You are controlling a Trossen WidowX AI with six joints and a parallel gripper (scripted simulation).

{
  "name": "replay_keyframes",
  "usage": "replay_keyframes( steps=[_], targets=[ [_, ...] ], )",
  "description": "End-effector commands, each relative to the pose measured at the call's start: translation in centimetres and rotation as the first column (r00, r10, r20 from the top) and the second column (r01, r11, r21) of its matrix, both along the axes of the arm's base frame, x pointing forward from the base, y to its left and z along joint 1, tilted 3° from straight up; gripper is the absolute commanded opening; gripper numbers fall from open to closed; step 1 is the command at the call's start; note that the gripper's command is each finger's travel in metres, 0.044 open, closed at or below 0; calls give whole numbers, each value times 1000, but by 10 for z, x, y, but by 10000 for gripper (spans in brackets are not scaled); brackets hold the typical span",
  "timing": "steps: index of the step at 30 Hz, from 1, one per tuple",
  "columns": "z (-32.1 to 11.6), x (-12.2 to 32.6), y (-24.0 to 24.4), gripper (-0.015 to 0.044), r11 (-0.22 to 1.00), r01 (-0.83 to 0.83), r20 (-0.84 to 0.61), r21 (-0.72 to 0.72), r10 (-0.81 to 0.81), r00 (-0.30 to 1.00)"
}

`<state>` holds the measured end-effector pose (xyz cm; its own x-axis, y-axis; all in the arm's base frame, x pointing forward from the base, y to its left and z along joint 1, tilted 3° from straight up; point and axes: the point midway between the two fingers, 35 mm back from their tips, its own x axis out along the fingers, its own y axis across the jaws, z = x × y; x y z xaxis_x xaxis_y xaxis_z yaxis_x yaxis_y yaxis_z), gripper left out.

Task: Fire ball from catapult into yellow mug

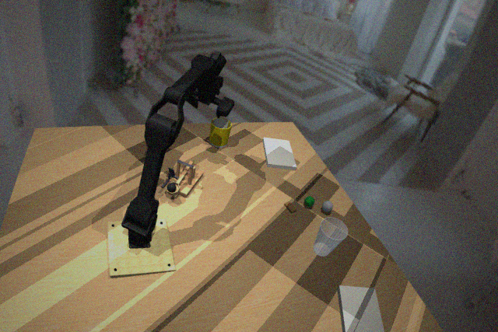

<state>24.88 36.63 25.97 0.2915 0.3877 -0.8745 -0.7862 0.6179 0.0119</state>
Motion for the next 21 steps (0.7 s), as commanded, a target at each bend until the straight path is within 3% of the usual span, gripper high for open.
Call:
replay_keyframes(
  steps=[1, 5, 21],
  targets=[
    [17, 29, 37, 440, 994, -4, 71, 109, -4, 997],
    [32, 51, 60, 440, 981, -10, 129, 193, -15, 992],
    [32, 52, 61, 440, 980, -10, 132, 197, -16, 991]
  ],
)
